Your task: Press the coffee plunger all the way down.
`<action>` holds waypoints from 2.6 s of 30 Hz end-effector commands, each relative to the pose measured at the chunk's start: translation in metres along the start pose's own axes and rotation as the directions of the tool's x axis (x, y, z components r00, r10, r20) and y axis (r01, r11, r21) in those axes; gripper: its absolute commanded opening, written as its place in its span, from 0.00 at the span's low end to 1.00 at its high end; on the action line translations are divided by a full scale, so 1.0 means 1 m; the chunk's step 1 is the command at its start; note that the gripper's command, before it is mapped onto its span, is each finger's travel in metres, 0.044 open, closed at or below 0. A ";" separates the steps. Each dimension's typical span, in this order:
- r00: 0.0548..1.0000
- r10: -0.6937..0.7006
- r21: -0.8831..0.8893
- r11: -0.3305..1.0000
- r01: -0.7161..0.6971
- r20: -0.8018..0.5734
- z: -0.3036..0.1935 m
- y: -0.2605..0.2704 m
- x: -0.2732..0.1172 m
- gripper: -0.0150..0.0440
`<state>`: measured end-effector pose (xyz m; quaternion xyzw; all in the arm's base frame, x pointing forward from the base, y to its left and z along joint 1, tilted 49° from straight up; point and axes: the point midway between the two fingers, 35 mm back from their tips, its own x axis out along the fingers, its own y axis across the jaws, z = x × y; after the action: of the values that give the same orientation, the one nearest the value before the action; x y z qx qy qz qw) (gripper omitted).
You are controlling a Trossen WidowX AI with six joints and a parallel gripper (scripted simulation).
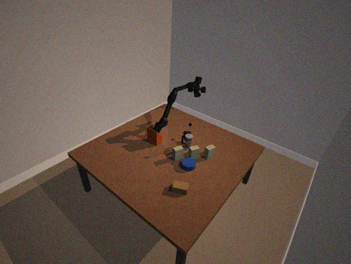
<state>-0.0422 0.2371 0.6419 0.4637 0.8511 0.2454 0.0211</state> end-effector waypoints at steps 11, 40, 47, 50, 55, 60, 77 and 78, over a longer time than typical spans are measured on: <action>0.943 0.180 -0.350 0.934 -0.075 0.279 0.101 0.066 -0.038 1.00; 0.608 0.411 -0.677 0.670 0.304 0.680 0.277 0.112 -0.270 1.00; 0.533 0.451 -0.682 0.613 0.398 0.716 0.297 0.091 -0.332 1.00; 0.504 0.470 -0.683 0.585 0.436 0.725 0.303 0.078 -0.356 1.00; 0.456 0.508 -0.683 0.536 0.496 0.731 0.310 0.055 -0.392 1.00; 0.404 0.555 -0.677 0.485 0.554 0.728 0.314 0.028 -0.424 1.00; 0.158 0.741 -0.561 0.332 0.758 0.653 0.306 -0.071 -0.493 1.00; 0.150 0.746 -0.555 0.330 0.764 0.649 0.306 -0.074 -0.494 1.00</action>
<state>0.2872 -0.0243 0.2692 0.3919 0.3508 0.3341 0.7821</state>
